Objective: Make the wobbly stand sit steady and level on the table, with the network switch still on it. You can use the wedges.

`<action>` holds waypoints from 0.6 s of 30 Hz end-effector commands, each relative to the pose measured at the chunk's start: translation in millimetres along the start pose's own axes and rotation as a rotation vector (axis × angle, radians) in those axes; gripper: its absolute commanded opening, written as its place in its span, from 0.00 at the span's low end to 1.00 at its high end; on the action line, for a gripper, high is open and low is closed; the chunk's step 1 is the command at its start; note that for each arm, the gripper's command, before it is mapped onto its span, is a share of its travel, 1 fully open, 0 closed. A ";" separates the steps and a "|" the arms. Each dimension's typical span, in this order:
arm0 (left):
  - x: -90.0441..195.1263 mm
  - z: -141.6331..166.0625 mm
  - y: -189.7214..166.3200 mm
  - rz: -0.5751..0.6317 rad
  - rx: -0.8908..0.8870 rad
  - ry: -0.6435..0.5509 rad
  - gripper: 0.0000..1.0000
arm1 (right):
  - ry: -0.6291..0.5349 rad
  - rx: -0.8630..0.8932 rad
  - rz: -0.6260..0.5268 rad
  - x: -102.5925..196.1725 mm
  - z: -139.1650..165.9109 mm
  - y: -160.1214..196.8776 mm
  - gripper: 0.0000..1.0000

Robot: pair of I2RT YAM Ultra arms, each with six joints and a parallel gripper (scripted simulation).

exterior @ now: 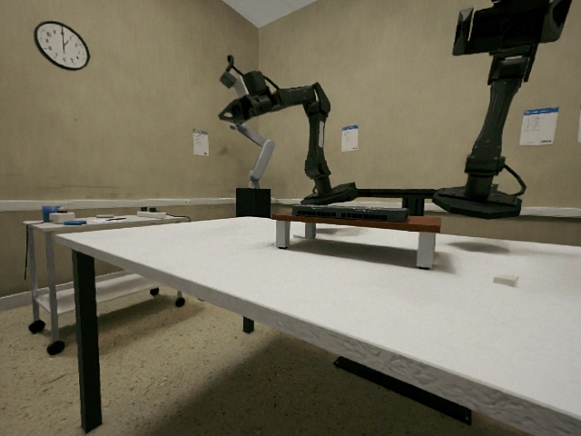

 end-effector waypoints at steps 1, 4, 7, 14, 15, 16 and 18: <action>12.2 -26.9 5.3 -0.007 0.005 -0.070 1.00 | -0.069 0.070 -0.017 -5.0 -22.2 9.2 0.00; 12.4 -28.0 5.5 -0.008 0.004 -0.076 1.00 | -0.194 0.040 -0.096 24.8 -62.5 28.8 0.00; 12.5 -28.5 5.5 -0.009 0.004 -0.078 1.00 | -0.189 0.041 -0.091 19.7 -60.5 27.8 0.00; 12.6 -28.8 5.5 -0.009 0.004 -0.080 1.00 | -0.191 0.040 -0.064 15.3 -61.9 20.9 0.00; 12.6 -28.8 5.5 -0.009 0.004 -0.080 1.00 | -0.196 0.040 -0.065 16.5 -63.6 21.3 0.00; 12.6 -28.8 5.5 -0.009 0.004 -0.080 1.00 | -0.205 0.040 -0.067 17.9 -67.9 22.5 0.00; 12.6 -28.8 5.5 -0.009 0.004 -0.080 1.00 | -0.205 0.040 -0.067 17.9 -67.9 22.5 0.00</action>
Point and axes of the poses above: on each arm, the point where the finger pads meet when closed, its own x axis back along the fingers, its own y axis across the jaws, z = x × y, the point moved 3 cm from there along x, back along the fingers, and after that the axes turned 14 degrees about -x, right-handed, at the moved point
